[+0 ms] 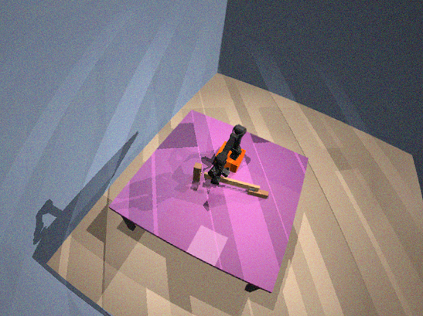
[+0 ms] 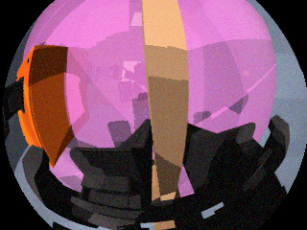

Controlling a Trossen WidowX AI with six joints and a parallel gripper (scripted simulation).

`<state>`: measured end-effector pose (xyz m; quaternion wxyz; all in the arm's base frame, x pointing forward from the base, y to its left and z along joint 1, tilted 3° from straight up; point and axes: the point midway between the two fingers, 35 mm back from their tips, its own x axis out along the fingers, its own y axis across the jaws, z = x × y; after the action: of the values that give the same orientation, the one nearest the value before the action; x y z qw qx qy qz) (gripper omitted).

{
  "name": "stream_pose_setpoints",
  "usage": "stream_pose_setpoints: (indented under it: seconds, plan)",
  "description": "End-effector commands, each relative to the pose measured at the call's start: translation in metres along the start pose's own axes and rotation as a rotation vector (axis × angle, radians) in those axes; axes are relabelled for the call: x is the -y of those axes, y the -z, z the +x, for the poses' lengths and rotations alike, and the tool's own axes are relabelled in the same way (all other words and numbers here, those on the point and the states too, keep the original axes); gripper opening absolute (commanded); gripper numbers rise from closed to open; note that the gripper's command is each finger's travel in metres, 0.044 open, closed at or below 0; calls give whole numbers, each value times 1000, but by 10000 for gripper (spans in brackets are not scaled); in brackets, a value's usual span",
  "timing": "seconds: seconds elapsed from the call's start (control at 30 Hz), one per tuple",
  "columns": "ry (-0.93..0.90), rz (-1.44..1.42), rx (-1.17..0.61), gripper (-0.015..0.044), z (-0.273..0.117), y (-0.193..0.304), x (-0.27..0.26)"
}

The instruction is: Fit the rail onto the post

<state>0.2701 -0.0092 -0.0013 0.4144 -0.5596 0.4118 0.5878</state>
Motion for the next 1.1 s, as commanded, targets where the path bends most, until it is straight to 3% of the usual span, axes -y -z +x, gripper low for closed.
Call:
stream_pose_setpoints:
  seconds: [0.0,1.07]
  plan:
    - [7,-4,-2,0,-2,3,3]
    - [7,-3,-3,0,-2,12,2]
